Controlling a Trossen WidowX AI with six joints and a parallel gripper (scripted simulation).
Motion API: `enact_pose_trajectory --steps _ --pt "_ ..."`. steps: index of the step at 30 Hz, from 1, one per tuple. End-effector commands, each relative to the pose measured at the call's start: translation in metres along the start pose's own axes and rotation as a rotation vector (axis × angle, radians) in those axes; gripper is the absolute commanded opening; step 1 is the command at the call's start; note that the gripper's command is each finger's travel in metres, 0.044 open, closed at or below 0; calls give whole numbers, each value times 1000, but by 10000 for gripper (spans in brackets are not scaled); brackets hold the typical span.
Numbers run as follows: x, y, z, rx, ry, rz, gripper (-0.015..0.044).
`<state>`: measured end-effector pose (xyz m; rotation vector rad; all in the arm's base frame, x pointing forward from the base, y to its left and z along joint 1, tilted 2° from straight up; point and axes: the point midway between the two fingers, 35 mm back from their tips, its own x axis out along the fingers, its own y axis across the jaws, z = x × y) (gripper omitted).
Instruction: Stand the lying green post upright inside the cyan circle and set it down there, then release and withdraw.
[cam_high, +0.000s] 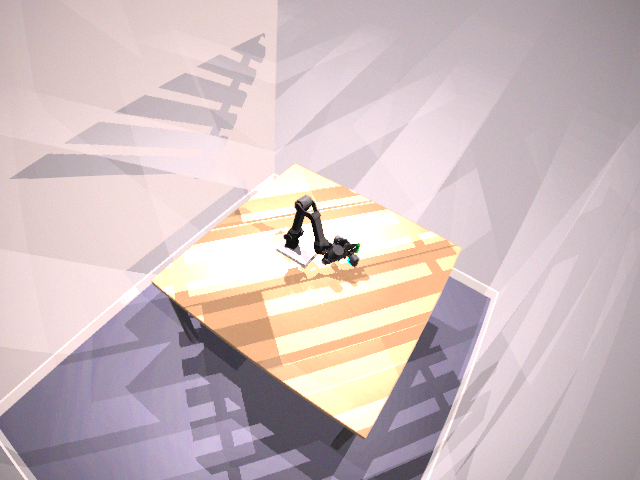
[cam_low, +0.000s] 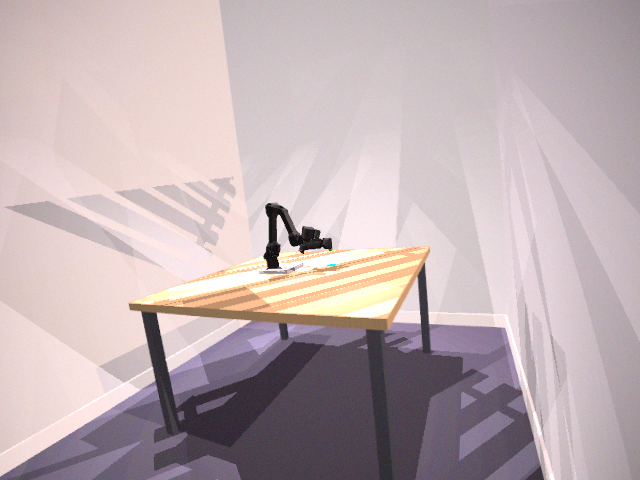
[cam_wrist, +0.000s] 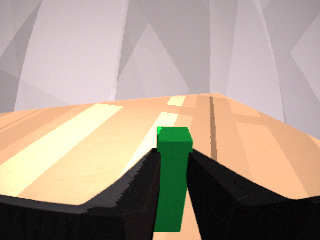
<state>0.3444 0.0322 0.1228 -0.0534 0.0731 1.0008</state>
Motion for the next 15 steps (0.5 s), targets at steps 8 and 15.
enact_pose_trajectory --steps 8,15 --pt "3 3 -36 15 1 5 23" --pt "4 7 -58 16 1 5 23"
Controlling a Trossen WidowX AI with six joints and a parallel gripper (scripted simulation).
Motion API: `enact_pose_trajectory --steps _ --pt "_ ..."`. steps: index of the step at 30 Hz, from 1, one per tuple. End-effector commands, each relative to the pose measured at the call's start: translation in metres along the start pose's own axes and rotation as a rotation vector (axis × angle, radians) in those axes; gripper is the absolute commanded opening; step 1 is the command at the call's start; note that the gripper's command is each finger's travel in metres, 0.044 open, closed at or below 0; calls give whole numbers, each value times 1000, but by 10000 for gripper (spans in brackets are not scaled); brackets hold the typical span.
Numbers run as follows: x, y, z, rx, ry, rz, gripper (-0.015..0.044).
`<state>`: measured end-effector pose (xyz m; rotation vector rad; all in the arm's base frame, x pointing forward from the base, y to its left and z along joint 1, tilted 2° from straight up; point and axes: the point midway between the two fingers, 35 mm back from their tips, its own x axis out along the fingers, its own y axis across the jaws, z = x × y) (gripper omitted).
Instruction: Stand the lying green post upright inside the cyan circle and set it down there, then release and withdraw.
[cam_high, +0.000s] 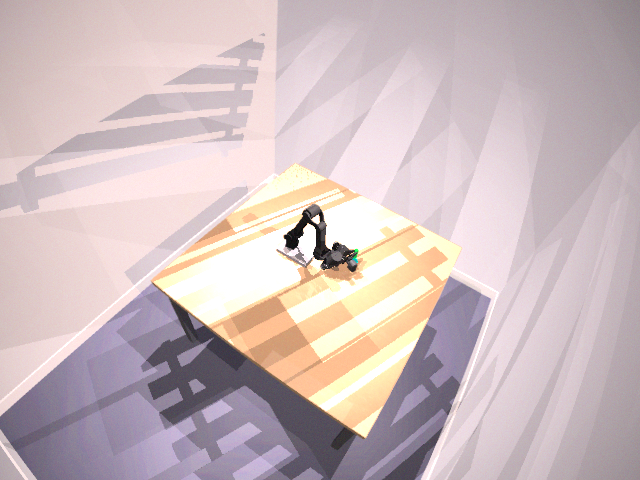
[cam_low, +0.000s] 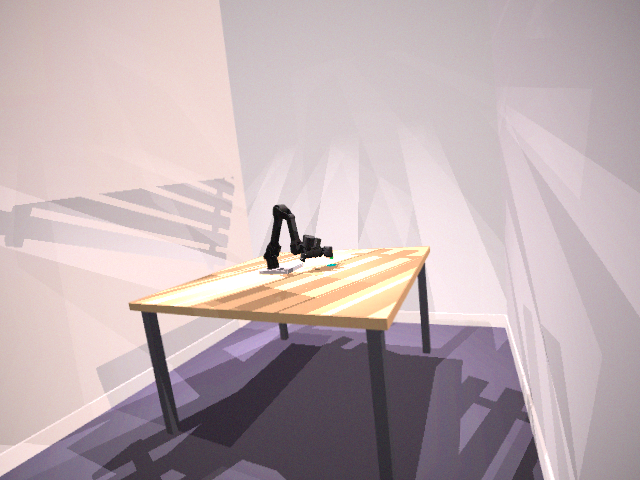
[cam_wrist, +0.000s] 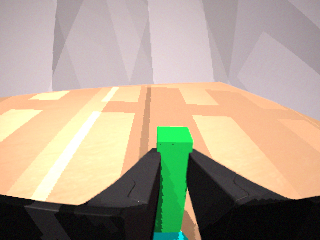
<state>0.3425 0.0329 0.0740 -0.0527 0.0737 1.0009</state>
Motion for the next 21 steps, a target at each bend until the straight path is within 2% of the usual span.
enact_pose_trajectory --steps 1,21 --pt "0 5 -12 15 1 5 23" --pt "3 7 -37 6 1 0 23"
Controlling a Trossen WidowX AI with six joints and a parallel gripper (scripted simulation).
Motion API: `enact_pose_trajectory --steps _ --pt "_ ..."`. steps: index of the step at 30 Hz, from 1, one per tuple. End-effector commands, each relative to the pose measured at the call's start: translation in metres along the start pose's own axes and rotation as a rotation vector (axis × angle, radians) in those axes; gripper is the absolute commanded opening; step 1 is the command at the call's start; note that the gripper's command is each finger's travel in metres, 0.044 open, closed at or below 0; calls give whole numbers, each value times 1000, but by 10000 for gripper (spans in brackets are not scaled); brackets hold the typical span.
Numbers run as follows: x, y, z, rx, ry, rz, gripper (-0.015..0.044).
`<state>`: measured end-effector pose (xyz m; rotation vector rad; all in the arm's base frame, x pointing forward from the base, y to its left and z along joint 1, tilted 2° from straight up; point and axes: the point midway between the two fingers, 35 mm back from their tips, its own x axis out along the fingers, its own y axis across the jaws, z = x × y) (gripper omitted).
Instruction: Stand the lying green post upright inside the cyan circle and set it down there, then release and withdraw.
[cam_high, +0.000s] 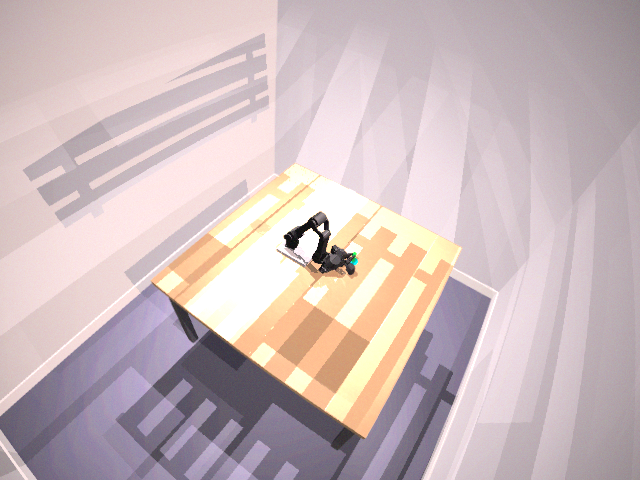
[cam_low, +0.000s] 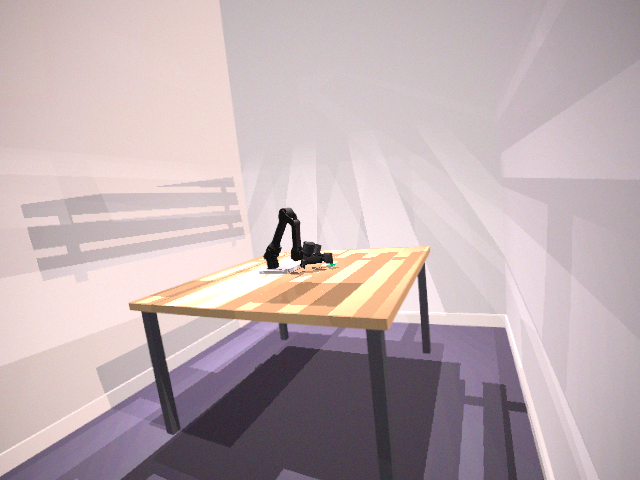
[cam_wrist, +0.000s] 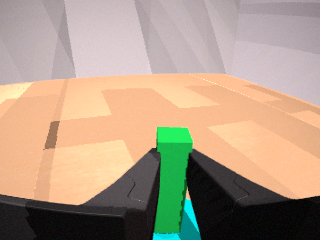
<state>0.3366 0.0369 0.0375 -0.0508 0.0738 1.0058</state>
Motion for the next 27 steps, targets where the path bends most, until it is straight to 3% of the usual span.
enact_pose_trajectory --steps 1,3,17,27 --pt "0 0 -1 5 2 -4 23" --pt "0 0 -1 5 2 -4 23" --pt "0 0 -1 5 2 -4 390" --pt "-2 -7 34 7 2 -3 400"
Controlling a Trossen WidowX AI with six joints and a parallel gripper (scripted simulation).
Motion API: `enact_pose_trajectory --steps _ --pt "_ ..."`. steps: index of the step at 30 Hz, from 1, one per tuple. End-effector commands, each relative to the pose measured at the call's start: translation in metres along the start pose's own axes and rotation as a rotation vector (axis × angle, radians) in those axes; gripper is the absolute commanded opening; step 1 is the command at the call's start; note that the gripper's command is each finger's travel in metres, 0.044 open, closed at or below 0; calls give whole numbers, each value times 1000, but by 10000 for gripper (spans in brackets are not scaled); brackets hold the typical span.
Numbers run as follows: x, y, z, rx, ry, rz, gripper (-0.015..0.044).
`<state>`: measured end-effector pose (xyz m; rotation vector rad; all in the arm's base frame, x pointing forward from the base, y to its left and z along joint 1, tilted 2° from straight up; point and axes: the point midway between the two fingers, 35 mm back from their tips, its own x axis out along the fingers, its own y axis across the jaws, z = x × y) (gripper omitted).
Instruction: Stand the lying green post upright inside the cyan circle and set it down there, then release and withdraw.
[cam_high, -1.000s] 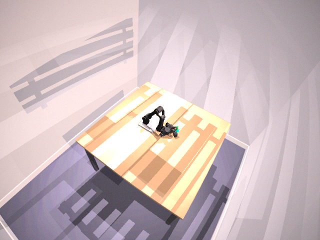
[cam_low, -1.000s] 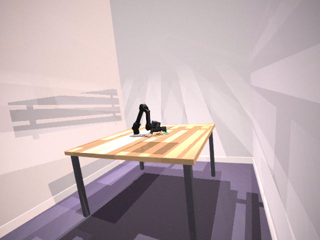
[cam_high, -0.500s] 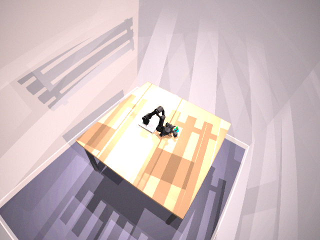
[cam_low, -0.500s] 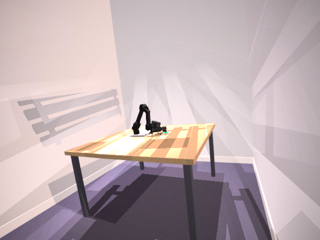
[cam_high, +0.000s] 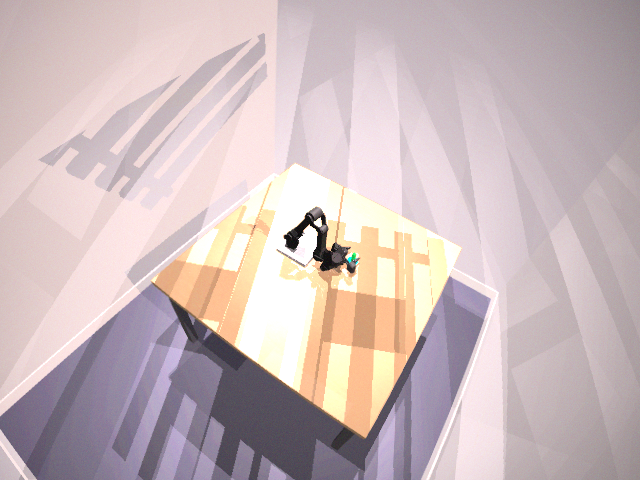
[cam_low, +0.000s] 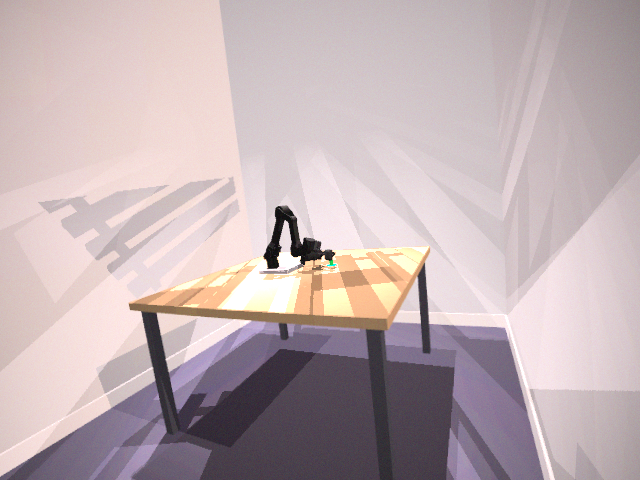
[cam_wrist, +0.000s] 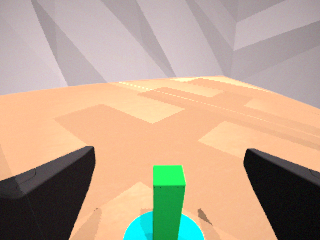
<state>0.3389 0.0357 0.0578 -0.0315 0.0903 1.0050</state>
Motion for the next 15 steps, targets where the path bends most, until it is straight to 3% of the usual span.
enact_pose_trajectory --steps 1,15 --pt "-1 -4 19 -16 -3 -3 400" --pt "-7 0 70 -10 -1 -2 400"
